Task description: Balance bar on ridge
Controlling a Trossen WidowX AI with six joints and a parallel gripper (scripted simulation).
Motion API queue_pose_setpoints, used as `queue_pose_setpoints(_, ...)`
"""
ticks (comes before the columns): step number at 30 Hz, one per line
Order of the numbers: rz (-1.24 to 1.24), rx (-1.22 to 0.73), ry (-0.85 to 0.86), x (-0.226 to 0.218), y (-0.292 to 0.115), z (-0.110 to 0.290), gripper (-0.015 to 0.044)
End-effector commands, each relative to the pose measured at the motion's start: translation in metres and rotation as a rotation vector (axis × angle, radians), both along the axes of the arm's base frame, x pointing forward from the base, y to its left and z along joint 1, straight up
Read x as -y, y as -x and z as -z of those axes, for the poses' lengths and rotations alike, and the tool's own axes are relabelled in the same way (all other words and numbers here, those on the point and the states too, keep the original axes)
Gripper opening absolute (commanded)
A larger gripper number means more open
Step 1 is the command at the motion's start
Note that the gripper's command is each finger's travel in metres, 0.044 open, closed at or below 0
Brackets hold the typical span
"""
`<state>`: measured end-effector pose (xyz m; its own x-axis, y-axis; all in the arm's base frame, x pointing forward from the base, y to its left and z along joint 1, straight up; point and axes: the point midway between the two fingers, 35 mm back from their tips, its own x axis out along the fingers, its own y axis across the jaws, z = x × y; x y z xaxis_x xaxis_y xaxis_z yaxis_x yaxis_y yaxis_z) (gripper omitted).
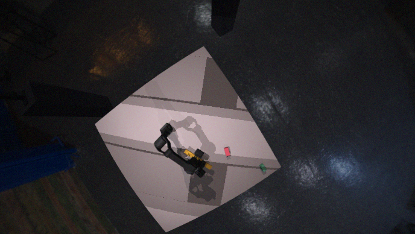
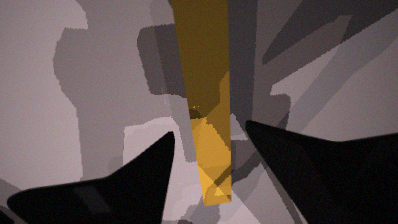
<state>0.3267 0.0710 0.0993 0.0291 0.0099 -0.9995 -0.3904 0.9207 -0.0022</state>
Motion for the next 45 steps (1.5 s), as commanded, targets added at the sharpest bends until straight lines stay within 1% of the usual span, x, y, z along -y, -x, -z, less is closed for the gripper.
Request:
queue_pose_setpoints(1,0.000,0.000,0.001,0.000,0.000,0.000,0.0421)
queue_pose_setpoints(2,0.000,0.000,0.001,0.000,0.000,0.000,0.0440)
queue_pose_setpoints(5,0.000,0.000,0.001,0.000,0.000,-0.002,0.0440)
queue_pose_setpoints(6,0.000,0.000,0.001,0.000,-0.001,-0.008,0.0440)
queue_pose_setpoints(12,0.000,0.000,0.000,0.000,-0.001,-0.082,0.0440)
queue_pose_setpoints(14,0.000,0.000,0.000,0.001,0.002,-0.098,0.0440)
queue_pose_setpoints(45,0.000,0.000,0.000,0.001,0.003,-0.100,0.0440)
